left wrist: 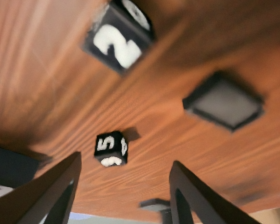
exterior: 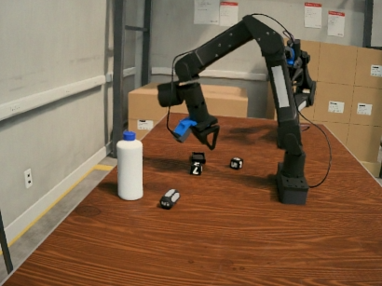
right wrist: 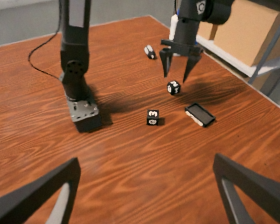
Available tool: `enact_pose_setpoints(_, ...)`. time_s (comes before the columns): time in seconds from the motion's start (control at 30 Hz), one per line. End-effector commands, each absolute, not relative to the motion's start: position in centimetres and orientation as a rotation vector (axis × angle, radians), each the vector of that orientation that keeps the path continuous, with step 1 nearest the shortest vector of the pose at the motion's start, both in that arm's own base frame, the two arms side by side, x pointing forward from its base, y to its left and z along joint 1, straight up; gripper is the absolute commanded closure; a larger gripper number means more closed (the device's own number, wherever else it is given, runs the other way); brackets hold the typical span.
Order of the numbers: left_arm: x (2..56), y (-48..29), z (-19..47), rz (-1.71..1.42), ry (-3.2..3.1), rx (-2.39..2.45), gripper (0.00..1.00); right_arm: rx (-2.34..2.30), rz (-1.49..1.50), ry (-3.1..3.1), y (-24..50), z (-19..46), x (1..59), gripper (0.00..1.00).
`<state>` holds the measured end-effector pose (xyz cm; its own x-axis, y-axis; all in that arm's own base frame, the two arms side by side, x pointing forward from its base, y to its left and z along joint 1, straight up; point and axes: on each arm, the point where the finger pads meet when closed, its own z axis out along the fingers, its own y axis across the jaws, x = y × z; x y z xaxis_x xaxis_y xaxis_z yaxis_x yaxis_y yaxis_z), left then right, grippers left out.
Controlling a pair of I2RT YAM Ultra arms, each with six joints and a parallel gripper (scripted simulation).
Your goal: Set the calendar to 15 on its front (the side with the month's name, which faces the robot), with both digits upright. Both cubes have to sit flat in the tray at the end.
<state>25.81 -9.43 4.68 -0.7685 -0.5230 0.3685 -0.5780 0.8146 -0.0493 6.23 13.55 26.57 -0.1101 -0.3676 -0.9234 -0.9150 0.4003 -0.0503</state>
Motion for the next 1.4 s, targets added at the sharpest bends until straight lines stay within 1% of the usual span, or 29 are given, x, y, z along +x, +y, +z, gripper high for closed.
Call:
enact_pose_setpoints(0.0,27.7,-8.6,4.5,0.340,-2.603,1.151,0.45,-1.092,0.692,1.663,17.2,27.4,8.5,0.00)
enact_pose_setpoints(0.23,29.3,-5.8,3.6,0.480,-2.338,1.577,0.45,-1.050,0.664,1.677,21.4,26.0,11.8,0.00)
enact_pose_setpoints(0.37,29.7,-5.4,3.6,0.525,-2.250,1.669,0.45,-1.034,0.663,1.669,22.4,25.8,12.7,0.00)
enact_pose_setpoints(0.47,29.7,-4.3,2.8,0.601,-2.052,1.807,0.45,-1.018,0.641,1.691,24.0,24.0,14.5,0.00)
enact_pose_setpoints(0.6,28.8,-3.6,1.9,0.628,-1.878,1.890,0.45,-1.015,0.612,1.733,25.0,21.5,16.0,0.00)
enact_pose_setpoints(0.8,28.0,-3.0,1.5,0.605,-1.842,1.910,0.45,-1.035,0.578,1.804,24.9,18.9,16.5,0.00)
enact_pose_setpoints(1.03,28.5,-3.4,1.7,0.628,-1.854,1.907,0.45,-1.033,0.581,1.797,24.9,19.2,16.5,0.00)
enact_pose_setpoints(1.37,28.5,-4.6,0.2,0.612,-1.839,1.903,0.45,-1.022,0.584,1.787,24.9,19.7,16.5,0.00)
